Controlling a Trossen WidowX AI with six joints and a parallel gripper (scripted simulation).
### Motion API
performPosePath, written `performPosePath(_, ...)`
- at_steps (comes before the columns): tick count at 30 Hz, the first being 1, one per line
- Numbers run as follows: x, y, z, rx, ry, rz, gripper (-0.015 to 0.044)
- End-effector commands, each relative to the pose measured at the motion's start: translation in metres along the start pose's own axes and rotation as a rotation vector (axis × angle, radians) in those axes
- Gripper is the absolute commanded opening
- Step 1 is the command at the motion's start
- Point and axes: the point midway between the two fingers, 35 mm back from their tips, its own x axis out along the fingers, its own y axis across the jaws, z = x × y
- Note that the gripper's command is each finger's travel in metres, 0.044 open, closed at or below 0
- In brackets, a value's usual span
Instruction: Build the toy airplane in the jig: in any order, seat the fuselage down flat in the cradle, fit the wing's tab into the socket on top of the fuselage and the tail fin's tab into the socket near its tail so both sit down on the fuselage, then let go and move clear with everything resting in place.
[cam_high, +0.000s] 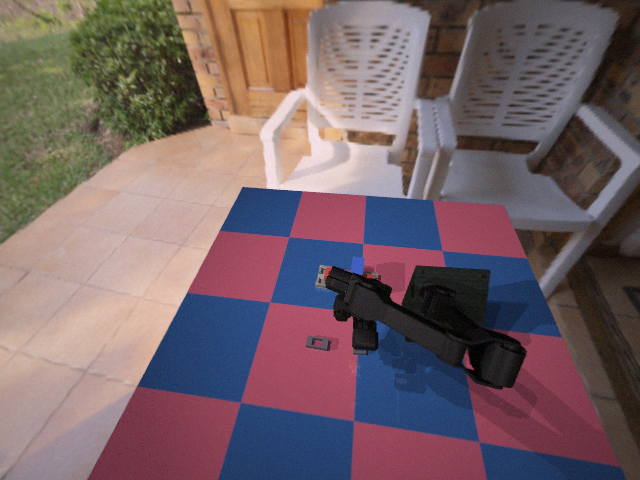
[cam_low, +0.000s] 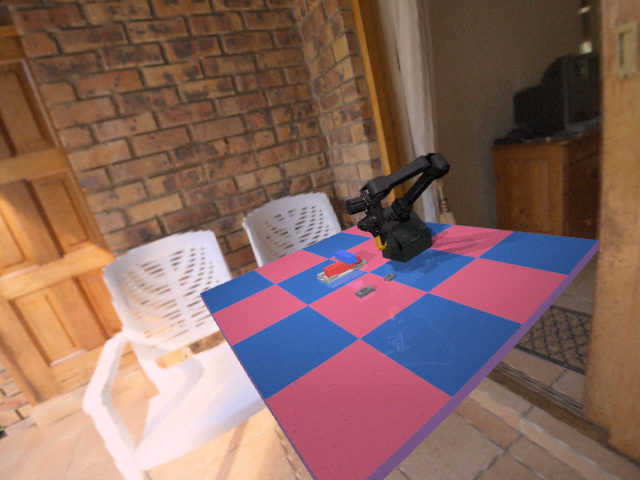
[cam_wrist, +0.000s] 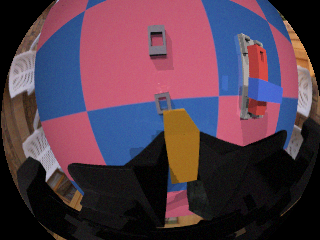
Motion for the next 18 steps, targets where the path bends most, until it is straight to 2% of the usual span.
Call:
performPosePath(1,-0.002,-0.006,0.009,-0.004,-0.007,-0.008,0.0000)
performPosePath(18,-0.003,-0.038,0.041,0.017,-0.008,-0.014,0.0000)
